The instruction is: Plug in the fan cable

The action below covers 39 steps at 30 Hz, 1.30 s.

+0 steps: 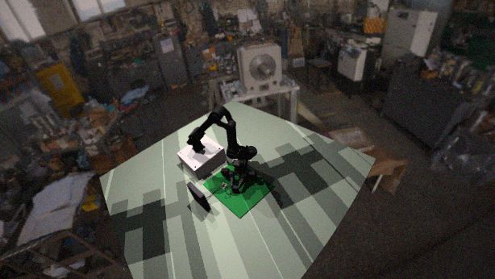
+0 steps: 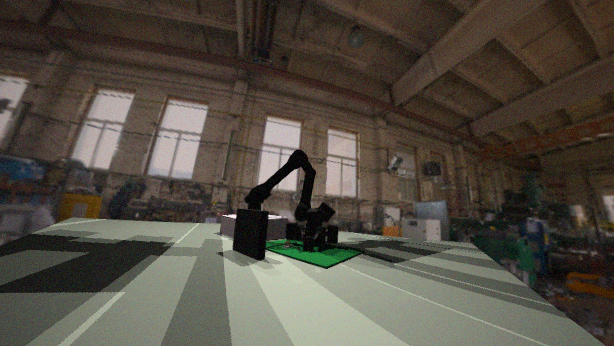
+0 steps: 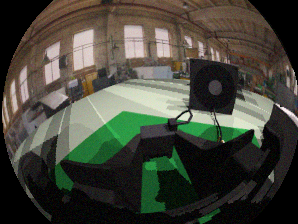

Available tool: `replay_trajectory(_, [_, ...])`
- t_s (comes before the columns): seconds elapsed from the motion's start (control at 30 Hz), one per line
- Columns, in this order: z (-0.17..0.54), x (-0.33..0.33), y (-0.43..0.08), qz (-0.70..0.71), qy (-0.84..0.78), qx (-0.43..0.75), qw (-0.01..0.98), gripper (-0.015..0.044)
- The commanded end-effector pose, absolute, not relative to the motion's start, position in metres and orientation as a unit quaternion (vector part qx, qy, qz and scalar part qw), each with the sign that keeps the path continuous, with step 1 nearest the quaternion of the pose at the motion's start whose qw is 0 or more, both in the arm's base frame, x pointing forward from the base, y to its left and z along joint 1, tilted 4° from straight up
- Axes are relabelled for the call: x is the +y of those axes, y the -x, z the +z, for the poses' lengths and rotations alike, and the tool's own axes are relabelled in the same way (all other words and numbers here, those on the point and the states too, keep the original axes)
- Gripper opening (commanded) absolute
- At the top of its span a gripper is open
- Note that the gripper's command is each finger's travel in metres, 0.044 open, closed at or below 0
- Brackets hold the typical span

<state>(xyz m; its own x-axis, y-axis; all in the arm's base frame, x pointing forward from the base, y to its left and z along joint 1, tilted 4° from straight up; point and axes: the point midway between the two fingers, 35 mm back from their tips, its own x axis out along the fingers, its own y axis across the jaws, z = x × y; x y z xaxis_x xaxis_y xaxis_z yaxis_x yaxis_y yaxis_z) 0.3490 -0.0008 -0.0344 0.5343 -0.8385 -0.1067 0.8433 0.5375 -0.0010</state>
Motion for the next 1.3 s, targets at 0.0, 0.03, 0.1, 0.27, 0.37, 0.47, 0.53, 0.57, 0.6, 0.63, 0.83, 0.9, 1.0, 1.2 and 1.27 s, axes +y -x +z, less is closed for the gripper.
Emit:
replay_trajectory(0.0, [-0.0342, -0.0007, -0.3491, -0.480, -0.025, 0.047, 0.876, 0.0000])
replay_trajectory(0.03, [-0.0342, -0.0007, -0.3491, -0.480, -0.025, 0.047, 0.876, 0.0000])
replay_trajectory(0.1, [-0.0342, -0.0007, -0.3491, -0.480, -0.025, 0.047, 0.876, 0.0000])
replay_trajectory(0.27, [-0.0342, -0.0007, -0.3491, -0.480, -0.025, 0.047, 0.876, 0.0000])
replay_trajectory(0.37, [-0.0342, -0.0007, -0.3491, -0.480, -0.025, 0.047, 0.876, 0.0000])
replay_trajectory(0.47, [-0.0344, -0.0007, -0.3490, -0.480, -0.025, 0.047, 0.876, 0.0079])
replay_trajectory(0.53, [-0.0344, -0.0007, -0.3490, -0.480, -0.025, 0.047, 0.876, 0.0131])
replay_trajectory(0.57, [-0.0344, -0.0007, -0.3490, -0.480, -0.025, 0.047, 0.876, 0.0157])
replay_trajectory(0.6, [-0.0344, -0.0007, -0.3490, -0.480, -0.025, 0.047, 0.876, 0.0184])
replay_trajectory(0.63, [-0.0344, -0.0007, -0.3490, -0.480, -0.025, 0.047, 0.876, 0.0205])
replay_trajectory(0.83, [-0.0344, -0.0007, -0.3490, -0.480, -0.025, 0.047, 0.876, 0.0205])
replay_trajectory(0.9, [-0.0344, -0.0007, -0.3490, -0.480, -0.025, 0.047, 0.876, 0.0205])
replay_trajectory(1.0, [-0.0344, -0.0007, -0.3490, -0.480, -0.025, 0.047, 0.876, 0.0205])
replay_trajectory(1.2, [-0.0344, -0.0007, -0.3490, -0.480, -0.025, 0.047, 0.876, 0.0205])
replay_trajectory(1.27, [-0.0344, -0.0007, -0.3490, -0.480, -0.025, 0.047, 0.876, 0.0205])
